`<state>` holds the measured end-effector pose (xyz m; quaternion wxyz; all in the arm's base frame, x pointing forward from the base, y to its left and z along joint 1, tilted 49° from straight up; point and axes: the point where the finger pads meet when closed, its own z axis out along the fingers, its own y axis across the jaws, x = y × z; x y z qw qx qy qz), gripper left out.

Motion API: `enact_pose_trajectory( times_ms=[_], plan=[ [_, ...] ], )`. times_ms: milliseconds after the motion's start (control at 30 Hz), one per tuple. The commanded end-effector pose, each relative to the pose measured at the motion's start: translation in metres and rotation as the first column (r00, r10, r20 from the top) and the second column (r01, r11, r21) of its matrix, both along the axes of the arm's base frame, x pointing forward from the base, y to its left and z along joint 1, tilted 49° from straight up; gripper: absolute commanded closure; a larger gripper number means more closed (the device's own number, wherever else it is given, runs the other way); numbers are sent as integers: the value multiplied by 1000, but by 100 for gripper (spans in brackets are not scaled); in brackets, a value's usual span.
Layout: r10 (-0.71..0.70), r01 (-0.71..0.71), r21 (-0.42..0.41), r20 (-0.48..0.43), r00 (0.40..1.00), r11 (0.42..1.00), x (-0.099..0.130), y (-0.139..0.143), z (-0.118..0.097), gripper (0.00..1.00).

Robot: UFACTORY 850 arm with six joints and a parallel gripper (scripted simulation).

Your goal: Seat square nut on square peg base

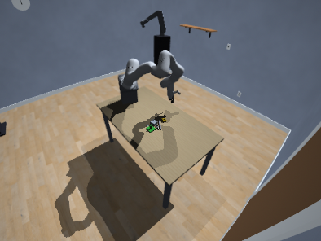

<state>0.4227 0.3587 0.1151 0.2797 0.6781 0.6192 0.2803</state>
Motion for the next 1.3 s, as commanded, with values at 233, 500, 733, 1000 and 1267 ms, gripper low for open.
enact_pose_trajectory(
  times_ms=[233,500,733,1000,1267],
  plan=[
    [250,-260,-328,-72,965,908,41,-45,26,40],
    [399,-422,-512,-161,903,748,65,-81,44,40],
    [465,-499,-596,-227,856,629,77,-102,54,40],
    [528,-585,-681,-330,782,441,92,-132,68,40],
    [553,-628,-717,-405,728,302,101,-152,77,40]
  ],
)
